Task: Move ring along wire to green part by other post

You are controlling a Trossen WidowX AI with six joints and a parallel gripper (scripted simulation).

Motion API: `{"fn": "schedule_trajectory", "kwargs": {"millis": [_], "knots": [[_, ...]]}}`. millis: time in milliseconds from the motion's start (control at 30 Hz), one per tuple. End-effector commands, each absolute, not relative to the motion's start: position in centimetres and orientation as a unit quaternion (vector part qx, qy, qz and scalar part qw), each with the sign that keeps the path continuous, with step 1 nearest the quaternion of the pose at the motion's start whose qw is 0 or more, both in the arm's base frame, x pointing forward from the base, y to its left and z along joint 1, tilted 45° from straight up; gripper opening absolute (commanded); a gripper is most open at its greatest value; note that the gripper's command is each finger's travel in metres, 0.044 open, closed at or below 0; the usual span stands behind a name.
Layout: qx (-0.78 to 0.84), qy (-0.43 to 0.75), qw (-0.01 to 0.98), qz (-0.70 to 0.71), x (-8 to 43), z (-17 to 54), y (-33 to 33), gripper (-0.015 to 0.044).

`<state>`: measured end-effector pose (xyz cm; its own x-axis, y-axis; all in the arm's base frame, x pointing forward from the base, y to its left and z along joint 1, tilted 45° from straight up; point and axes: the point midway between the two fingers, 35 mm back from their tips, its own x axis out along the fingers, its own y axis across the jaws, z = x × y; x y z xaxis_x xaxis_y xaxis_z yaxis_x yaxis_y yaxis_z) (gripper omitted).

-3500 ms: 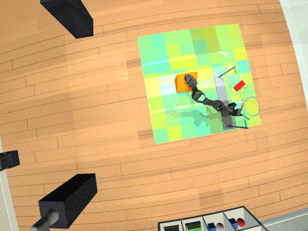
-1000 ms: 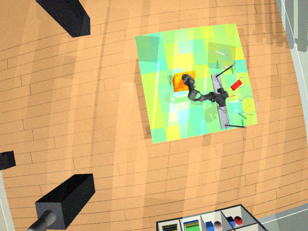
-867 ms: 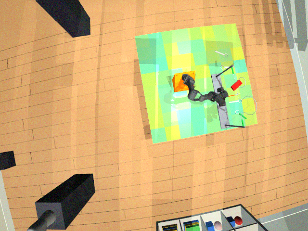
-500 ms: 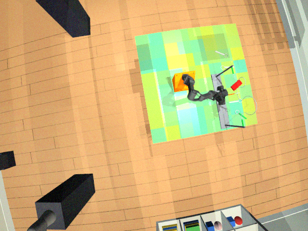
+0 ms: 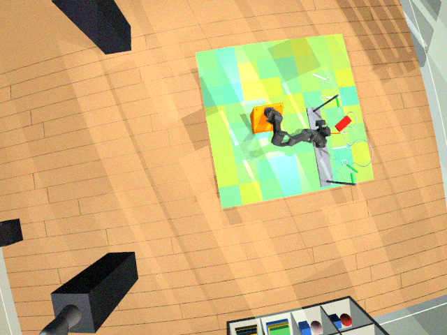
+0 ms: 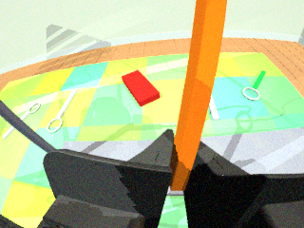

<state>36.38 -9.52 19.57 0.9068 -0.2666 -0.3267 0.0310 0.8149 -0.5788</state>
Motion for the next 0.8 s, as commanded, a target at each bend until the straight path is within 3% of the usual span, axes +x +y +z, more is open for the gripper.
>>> {"fn": "schedule_trajectory", "kwargs": {"millis": [0,767], "knots": [[-0.26,0.205,0.941,-0.072,36.2,19.1,-8.4,-0.015],[0.001,0.242,0.97,-0.002,35.4,17.4,-0.4,-0.015]]}}
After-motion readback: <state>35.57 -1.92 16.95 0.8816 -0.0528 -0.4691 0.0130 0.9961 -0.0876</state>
